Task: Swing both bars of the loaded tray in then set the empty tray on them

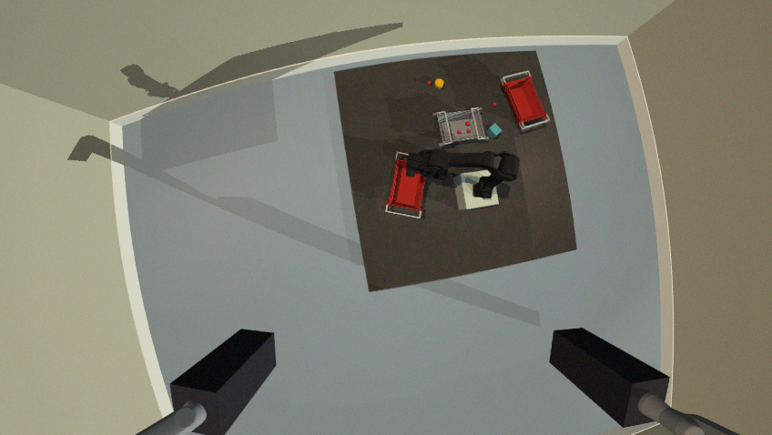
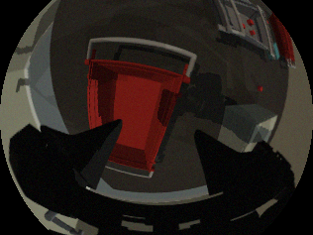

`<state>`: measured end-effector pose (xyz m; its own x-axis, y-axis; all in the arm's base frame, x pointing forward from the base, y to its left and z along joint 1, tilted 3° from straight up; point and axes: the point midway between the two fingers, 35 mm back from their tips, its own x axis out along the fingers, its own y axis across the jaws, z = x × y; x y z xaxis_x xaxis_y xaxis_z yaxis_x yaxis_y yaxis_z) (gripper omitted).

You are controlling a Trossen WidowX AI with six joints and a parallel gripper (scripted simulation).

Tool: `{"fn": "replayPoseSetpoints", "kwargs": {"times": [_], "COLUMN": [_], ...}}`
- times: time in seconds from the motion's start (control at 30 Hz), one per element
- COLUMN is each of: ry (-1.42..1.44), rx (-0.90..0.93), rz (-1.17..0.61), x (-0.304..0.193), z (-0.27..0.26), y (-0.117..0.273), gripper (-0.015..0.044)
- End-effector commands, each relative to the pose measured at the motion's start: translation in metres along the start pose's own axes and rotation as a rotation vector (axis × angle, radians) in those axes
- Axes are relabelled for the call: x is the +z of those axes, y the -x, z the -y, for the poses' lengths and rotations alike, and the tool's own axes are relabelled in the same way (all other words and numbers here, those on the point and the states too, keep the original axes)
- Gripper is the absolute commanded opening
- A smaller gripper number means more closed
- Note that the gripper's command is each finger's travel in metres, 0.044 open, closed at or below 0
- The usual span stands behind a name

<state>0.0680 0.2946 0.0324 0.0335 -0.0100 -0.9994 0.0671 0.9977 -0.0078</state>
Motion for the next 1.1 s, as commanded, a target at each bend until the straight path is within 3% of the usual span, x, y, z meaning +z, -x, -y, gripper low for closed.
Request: {"fn": "replayPoseSetpoints", "kwargs": {"times": [0.0,0.33,1.07], "ry": [-0.098,-0.100,-0.100], "rx": [-0.008,-0.008,-0.009], "rz": [-0.004,-0.004,-0.003], "x": [-0.056,-0.057,-0.057], "z": [0.014,0.014,0.016], "y": [-0.016,-0.020,-0.102], "gripper": [0.0440,0.0440,0.0440]}}
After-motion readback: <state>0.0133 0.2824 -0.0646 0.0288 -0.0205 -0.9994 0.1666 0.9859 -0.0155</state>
